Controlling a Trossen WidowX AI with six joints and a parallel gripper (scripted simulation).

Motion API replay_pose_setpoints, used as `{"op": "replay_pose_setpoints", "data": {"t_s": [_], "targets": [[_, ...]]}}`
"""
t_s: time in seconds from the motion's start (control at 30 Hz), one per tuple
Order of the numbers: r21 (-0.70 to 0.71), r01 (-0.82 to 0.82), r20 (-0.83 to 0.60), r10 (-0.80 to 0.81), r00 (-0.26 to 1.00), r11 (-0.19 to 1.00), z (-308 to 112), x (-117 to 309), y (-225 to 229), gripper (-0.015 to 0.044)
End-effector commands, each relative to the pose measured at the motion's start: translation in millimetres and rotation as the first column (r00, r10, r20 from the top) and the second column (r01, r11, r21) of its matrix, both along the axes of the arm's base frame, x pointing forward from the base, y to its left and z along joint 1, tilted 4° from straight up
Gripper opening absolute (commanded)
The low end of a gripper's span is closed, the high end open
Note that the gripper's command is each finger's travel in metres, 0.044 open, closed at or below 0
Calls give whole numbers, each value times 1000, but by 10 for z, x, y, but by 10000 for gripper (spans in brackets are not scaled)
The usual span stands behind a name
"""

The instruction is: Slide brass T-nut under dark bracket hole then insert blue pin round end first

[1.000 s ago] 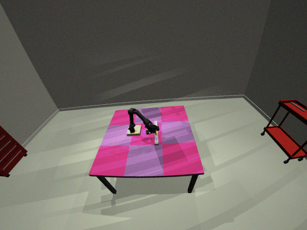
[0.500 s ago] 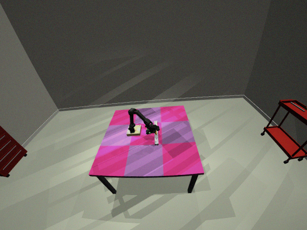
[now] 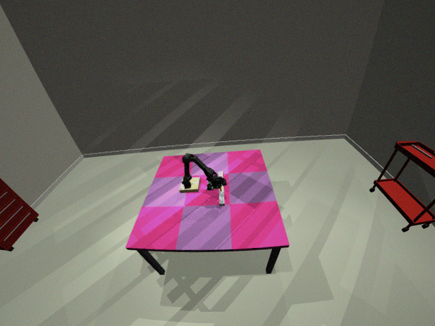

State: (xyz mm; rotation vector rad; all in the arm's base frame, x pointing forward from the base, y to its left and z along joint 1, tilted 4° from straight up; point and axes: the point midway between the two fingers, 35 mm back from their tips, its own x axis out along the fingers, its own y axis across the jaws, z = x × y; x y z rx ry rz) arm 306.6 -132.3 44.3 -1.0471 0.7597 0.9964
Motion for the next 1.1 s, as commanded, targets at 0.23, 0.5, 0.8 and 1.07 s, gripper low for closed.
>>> {"op": "replay_pose_setpoints", "data": {"t_s": [0.23,0.5,0.8,1.07], "targets": [[2,4,-19,-4,1000,1000,3,18,-13,-150],[6,3,-34,-3,999,1000,5,27,-16,-150],[11,1,-51,-1,999,1000,8,37,-18,-150],[14,0,-67,1,998,1000,10,46,-19,-150]]}}
